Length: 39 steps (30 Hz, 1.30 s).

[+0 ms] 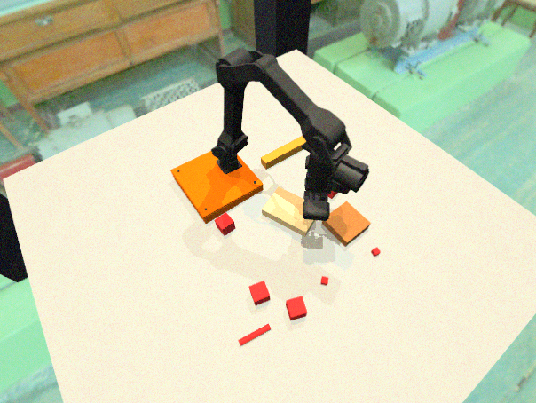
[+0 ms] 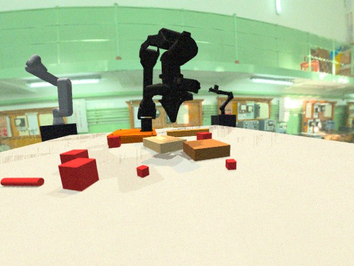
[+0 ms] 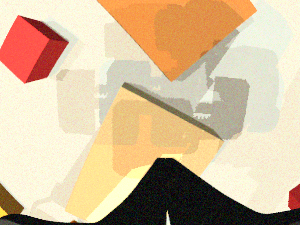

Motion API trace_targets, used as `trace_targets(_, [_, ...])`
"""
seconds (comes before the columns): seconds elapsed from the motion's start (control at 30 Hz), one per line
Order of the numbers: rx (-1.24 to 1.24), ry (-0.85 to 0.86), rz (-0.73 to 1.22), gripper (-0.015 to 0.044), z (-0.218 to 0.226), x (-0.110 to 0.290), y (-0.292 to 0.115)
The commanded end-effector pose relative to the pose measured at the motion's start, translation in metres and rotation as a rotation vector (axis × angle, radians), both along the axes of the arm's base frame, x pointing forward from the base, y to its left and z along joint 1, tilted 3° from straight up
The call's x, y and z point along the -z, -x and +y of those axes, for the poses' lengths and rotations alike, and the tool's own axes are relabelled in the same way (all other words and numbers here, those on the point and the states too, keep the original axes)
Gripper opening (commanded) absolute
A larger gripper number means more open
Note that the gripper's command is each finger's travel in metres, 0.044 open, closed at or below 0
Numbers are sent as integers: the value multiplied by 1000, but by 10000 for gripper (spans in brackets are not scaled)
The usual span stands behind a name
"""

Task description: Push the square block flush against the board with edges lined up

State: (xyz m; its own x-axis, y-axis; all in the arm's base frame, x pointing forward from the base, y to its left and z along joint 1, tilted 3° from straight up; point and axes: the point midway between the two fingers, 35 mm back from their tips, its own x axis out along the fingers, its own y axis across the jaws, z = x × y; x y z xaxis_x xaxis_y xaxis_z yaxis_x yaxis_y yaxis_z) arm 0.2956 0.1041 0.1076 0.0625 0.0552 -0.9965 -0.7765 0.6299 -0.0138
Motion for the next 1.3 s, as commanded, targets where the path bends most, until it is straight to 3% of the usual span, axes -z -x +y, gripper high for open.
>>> trace_targets(0.0, [-142,12,-8,0,8,3,1])
trace_targets(1.0, [-1178,69,-70,0,73,21,22])
trace_targets(1.27, [-1229,72,-73,0,76,25,22])
